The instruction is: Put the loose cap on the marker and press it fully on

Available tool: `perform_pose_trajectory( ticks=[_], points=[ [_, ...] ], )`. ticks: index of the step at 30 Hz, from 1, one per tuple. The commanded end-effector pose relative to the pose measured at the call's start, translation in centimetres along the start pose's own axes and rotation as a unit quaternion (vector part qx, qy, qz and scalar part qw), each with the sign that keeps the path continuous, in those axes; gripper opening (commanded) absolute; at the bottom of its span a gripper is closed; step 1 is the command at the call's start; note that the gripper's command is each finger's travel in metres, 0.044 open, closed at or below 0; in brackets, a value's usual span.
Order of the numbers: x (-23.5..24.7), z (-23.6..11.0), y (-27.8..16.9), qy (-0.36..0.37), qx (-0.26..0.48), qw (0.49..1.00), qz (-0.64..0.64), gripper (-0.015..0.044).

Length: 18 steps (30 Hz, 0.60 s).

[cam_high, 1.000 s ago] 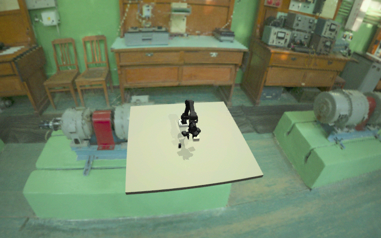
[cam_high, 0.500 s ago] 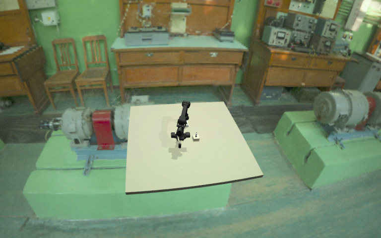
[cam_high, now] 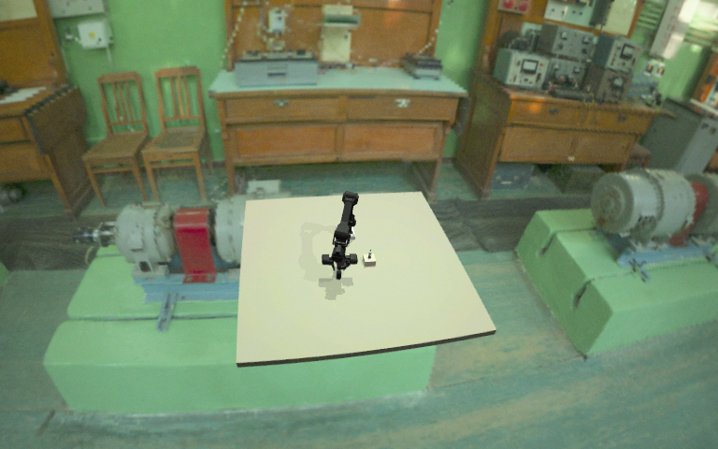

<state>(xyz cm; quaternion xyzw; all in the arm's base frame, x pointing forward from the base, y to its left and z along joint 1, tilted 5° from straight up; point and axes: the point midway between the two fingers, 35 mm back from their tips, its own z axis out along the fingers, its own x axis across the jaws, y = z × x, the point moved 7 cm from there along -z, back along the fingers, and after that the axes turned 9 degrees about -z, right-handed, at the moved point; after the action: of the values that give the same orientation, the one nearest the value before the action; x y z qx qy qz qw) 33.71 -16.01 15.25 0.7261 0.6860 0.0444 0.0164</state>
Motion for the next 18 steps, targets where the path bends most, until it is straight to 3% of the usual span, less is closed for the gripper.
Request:
perform_pose_trajectory(
  ticks=[1, 18],
  points=[
    [0.0, 0.7, 0.1, 0.003, -0.001, 1.000, 0.002, 0.0240],
    [0.0, 3.4, 0.1, 0.003, -0.001, 1.000, 0.002, 0.0240]
  ],
)
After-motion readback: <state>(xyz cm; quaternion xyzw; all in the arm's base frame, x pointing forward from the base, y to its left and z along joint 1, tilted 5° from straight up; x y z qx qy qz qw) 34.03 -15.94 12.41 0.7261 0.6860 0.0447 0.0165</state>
